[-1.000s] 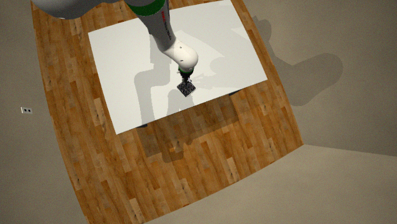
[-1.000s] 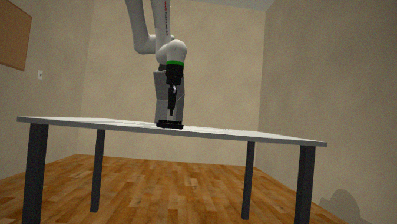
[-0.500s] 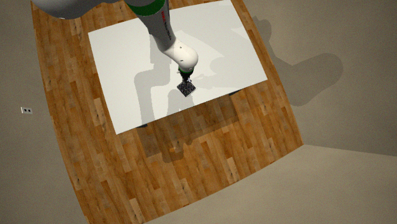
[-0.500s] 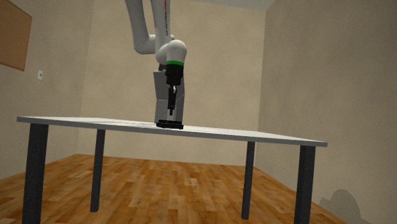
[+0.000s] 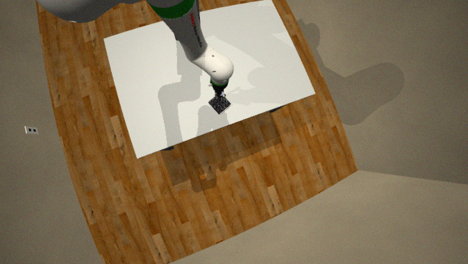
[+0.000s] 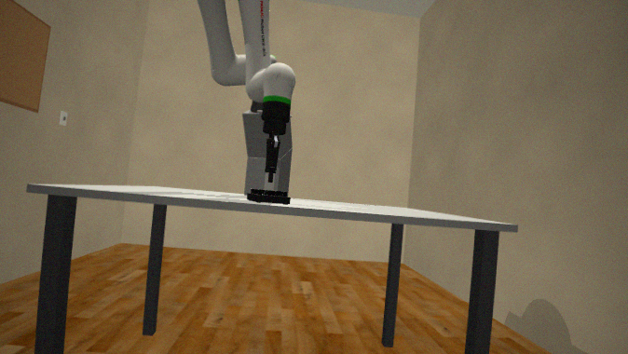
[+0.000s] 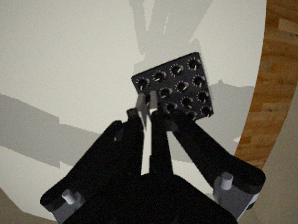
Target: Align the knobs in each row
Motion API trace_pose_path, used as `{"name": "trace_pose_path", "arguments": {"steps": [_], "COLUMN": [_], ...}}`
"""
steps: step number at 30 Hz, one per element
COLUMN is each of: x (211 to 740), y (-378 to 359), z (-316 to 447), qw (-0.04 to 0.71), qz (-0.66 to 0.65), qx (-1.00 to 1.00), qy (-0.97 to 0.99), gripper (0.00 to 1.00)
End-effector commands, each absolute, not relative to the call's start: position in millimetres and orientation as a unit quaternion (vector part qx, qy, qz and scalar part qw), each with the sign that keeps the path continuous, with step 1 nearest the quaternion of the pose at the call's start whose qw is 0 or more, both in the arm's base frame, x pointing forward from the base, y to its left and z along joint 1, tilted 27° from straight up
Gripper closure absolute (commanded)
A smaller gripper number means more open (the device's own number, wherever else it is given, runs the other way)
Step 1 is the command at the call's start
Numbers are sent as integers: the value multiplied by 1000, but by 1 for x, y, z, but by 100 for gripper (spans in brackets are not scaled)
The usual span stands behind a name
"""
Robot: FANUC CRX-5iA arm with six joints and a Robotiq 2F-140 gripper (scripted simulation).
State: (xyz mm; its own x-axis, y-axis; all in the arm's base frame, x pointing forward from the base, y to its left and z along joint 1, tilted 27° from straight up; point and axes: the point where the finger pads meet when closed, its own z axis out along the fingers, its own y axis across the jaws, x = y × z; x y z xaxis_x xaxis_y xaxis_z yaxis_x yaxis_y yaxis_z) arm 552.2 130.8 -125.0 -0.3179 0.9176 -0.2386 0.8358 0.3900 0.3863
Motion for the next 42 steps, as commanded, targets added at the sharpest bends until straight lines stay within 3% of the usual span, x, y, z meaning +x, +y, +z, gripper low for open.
{"name": "trace_pose_path", "arguments": {"steps": [1,42], "x": [552,552], "y": [131,131], "z": [-125,-125], "qw": [213,226], "qz": [96,57], "qx": [544,393], "qy": [806,889], "gripper": [95,95]}}
